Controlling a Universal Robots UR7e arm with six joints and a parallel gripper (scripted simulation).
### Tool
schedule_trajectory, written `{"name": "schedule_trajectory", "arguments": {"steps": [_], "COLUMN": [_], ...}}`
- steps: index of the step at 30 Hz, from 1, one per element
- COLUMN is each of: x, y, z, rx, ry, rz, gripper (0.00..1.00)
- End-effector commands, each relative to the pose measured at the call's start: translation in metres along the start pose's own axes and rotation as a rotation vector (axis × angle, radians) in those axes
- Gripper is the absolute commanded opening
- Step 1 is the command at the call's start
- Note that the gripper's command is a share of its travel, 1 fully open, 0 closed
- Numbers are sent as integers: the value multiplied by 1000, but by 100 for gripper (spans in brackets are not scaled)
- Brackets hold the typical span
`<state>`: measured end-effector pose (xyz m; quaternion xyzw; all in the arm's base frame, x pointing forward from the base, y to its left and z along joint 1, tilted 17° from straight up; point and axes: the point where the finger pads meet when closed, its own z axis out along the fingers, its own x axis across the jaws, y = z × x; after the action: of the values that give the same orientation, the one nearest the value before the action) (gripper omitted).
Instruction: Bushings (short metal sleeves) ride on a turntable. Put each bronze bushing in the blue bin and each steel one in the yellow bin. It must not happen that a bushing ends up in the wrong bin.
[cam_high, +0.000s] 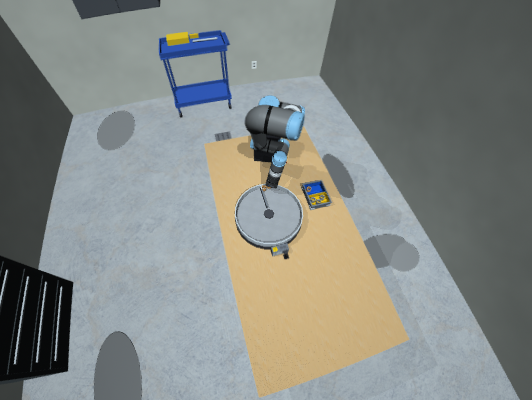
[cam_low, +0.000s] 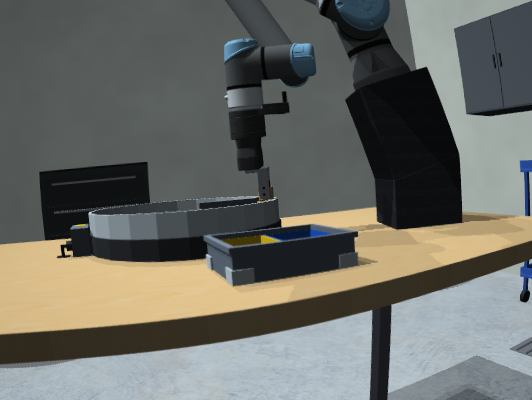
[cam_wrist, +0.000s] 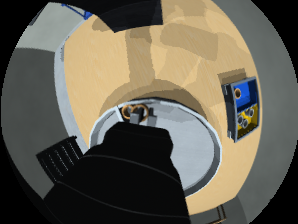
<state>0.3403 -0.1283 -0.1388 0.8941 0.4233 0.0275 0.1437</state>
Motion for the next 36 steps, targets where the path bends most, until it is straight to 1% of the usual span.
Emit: {"name": "schedule_trajectory", "arguments": {"steps": [1, 5, 8, 9, 11, 14, 36], "x": [-1, -3, -3, -4, -4, -6, -6], "y": [0, 0, 0, 0, 0, 0, 0], "z": [-6, -28, -28, -33, -33, -50, -50], "rx": [-2, -6, -6, -7, -7, -9, -9], "ry": [12, 60, 60, 72, 72, 108, 107], "rz": [-12, -62, -62, -75, -75, -112, -110], "gripper": [0, 0, 0, 0, 0, 0, 0]}}
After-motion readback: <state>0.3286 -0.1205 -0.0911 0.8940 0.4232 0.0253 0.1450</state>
